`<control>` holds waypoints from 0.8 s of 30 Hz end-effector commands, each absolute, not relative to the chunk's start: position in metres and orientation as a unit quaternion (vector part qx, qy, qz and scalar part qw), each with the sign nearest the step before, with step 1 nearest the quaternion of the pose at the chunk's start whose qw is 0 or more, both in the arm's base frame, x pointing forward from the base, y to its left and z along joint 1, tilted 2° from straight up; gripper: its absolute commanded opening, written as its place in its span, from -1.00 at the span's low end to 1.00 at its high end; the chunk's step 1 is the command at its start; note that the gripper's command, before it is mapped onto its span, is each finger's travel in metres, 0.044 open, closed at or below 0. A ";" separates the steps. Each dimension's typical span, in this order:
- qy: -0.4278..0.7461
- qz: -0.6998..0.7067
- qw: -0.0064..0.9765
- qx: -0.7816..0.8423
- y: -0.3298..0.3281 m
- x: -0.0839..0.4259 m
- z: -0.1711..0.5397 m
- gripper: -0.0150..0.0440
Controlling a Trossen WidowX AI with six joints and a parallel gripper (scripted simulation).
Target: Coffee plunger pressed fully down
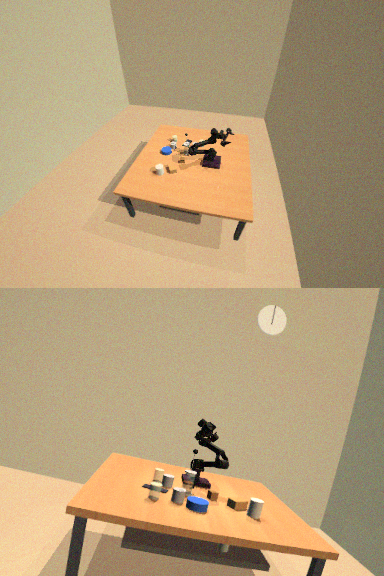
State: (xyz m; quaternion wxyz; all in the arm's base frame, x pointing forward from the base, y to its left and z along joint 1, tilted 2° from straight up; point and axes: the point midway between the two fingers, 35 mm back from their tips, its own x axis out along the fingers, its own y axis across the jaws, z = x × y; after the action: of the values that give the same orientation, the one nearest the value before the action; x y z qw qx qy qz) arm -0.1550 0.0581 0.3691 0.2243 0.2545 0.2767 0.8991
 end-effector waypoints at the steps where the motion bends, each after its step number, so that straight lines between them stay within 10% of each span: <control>1: 0.276 0.900 0.222 0.254 0.057 -0.156 0.369 0.95; 13: 0.212 0.963 -0.071 0.150 -0.065 -0.179 0.390 1.00; 24: 0.107 0.892 -0.438 0.043 -0.200 -0.097 0.391 1.00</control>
State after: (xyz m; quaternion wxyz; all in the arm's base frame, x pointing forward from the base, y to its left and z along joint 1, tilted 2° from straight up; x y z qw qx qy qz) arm -0.1327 -0.1660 0.3924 -0.3310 0.0720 0.1428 0.9300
